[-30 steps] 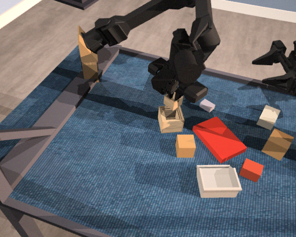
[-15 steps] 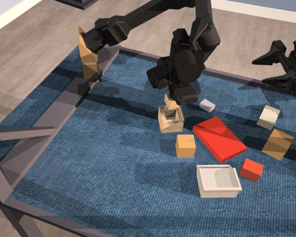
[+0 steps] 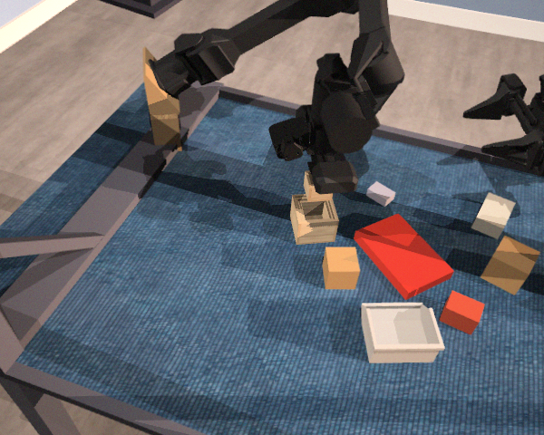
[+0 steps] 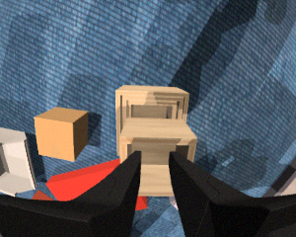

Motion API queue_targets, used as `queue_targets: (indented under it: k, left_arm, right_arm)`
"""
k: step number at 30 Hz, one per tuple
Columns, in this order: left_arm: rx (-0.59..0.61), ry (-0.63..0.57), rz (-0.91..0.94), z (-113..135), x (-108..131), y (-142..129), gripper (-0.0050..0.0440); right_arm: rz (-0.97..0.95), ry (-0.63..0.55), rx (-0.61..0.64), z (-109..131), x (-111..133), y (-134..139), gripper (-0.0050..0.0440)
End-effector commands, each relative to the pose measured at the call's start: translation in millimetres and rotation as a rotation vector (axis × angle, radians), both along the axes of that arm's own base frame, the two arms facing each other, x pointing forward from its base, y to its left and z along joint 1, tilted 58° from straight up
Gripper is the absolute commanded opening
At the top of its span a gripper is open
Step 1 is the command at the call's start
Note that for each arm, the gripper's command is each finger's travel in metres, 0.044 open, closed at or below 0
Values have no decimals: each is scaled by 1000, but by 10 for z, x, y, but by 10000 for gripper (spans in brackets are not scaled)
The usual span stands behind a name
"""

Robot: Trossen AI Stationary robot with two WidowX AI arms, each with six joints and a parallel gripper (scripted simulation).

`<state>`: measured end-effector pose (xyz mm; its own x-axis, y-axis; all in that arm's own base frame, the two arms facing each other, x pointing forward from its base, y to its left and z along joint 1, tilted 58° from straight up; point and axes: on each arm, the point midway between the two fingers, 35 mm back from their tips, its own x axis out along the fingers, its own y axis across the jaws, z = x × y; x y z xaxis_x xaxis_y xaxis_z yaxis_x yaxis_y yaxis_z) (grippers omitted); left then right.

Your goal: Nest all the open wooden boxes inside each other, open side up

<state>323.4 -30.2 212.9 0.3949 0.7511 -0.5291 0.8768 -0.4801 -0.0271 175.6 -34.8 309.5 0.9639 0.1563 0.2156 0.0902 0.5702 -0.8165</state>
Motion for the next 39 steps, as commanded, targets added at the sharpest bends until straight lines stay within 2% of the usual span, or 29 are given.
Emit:
queue_targets:
  k: [1, 39]
  left_arm:
    - [-7, -7, -6, 29, -13, 24, 167]
    - [-6, -8, -6, -160, 143, 302, 167]
  right_arm:
    - [1, 2, 4, -6, -1, -2, 400]
    - [1, 2, 4, -6, -1, -2, 400]
